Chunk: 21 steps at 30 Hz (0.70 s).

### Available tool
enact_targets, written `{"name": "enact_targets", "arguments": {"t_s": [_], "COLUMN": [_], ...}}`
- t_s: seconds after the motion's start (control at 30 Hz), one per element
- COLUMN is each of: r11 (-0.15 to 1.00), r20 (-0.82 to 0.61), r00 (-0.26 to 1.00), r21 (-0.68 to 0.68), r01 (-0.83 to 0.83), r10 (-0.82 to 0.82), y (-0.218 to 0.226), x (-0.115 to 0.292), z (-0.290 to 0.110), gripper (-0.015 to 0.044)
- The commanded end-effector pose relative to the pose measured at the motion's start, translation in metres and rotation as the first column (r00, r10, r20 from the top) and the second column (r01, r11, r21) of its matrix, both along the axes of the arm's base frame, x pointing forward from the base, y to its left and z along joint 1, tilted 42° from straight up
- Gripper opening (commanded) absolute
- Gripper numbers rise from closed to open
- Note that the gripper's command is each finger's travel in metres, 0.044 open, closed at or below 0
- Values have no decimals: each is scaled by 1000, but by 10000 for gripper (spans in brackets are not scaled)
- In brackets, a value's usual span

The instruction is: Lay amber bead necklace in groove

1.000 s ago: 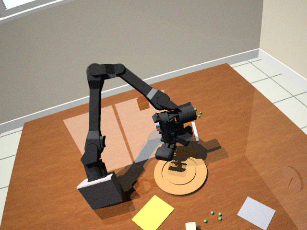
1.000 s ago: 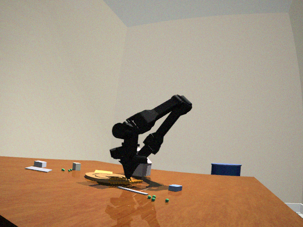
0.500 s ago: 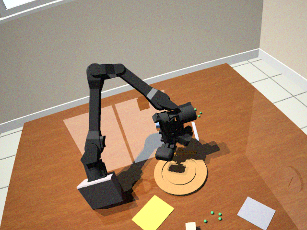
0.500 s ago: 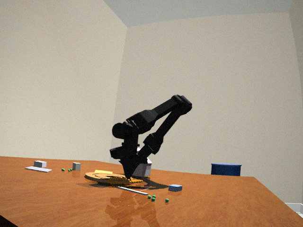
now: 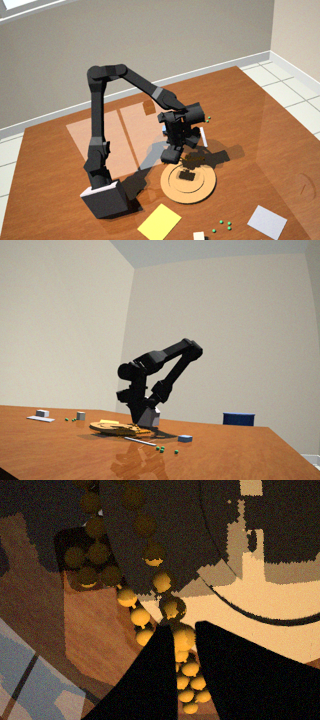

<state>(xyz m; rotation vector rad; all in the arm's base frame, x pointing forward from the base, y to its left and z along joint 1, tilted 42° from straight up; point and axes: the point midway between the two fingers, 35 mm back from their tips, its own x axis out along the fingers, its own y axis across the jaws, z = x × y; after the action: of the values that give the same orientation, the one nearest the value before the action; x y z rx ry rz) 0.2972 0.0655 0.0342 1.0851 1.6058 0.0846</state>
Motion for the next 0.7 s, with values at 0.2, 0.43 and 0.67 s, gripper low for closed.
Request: {"name": "enact_targets", "arguments": {"t_s": [0.2,0.43,0.67], "r11": [1000,1000,1000], "r20": [-2,-2,-2], "r00": [1000,1000,1000], "r21": [-6,-6,-6], "r01": [-4,-4,-4], "r10": [4,4,4], "y": [-19,-36,-37], "x": [0,-1,-2], "z": [-14,-29,-33], "gripper": [0,0,0]}}
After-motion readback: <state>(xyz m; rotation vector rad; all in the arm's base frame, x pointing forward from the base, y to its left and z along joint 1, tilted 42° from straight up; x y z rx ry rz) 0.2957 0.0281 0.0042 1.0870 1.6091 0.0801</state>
